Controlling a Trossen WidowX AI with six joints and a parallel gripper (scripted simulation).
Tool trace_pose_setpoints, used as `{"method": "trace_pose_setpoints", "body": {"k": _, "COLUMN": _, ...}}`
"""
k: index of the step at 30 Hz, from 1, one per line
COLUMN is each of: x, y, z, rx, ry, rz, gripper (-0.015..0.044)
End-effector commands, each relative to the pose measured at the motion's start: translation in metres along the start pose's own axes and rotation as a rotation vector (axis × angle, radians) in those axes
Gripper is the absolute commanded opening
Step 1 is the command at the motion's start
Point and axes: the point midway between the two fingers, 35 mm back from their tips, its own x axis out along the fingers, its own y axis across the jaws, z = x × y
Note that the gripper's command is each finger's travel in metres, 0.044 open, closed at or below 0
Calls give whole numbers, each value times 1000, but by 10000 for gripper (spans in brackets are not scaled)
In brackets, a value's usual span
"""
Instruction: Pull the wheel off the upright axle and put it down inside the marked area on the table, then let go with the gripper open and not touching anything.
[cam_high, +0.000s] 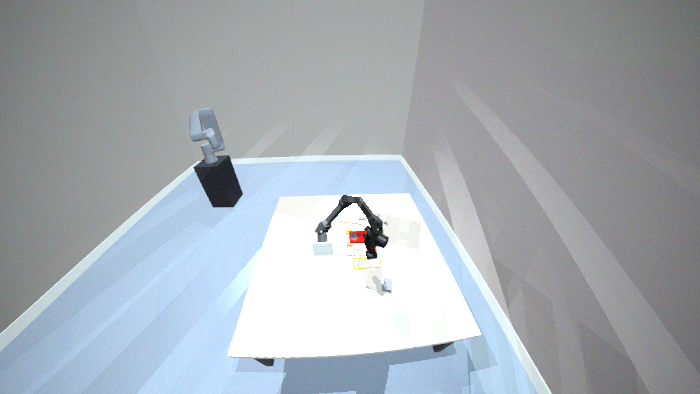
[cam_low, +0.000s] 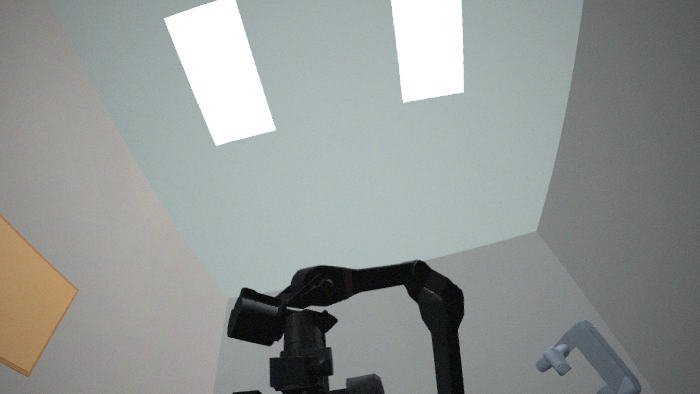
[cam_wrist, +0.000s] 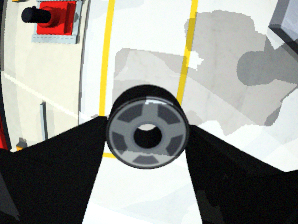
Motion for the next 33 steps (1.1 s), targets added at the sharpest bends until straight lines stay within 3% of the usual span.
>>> {"method": "trace_pose_setpoints", "body": {"k": 1, "x": 10, "y": 0, "z": -1, "rx": 2, "ry": 3, "rz": 2, "gripper": 0}}
{"method": "trace_pose_setpoints", "body": {"k": 17, "x": 92, "y": 1, "z": 0, "rx": 2, "ry": 3, "rz": 4, "gripper": 0}}
{"method": "trace_pose_setpoints", "body": {"k": 24, "x": 96, "y": 1, "z": -1, "rx": 2, "ry": 3, "rz": 5, "gripper": 0}}
{"method": "trace_pose_setpoints", "body": {"k": 33, "x": 92, "y": 1, "z": -1, "rx": -2, "ry": 10, "rz": 1, "gripper": 236}}
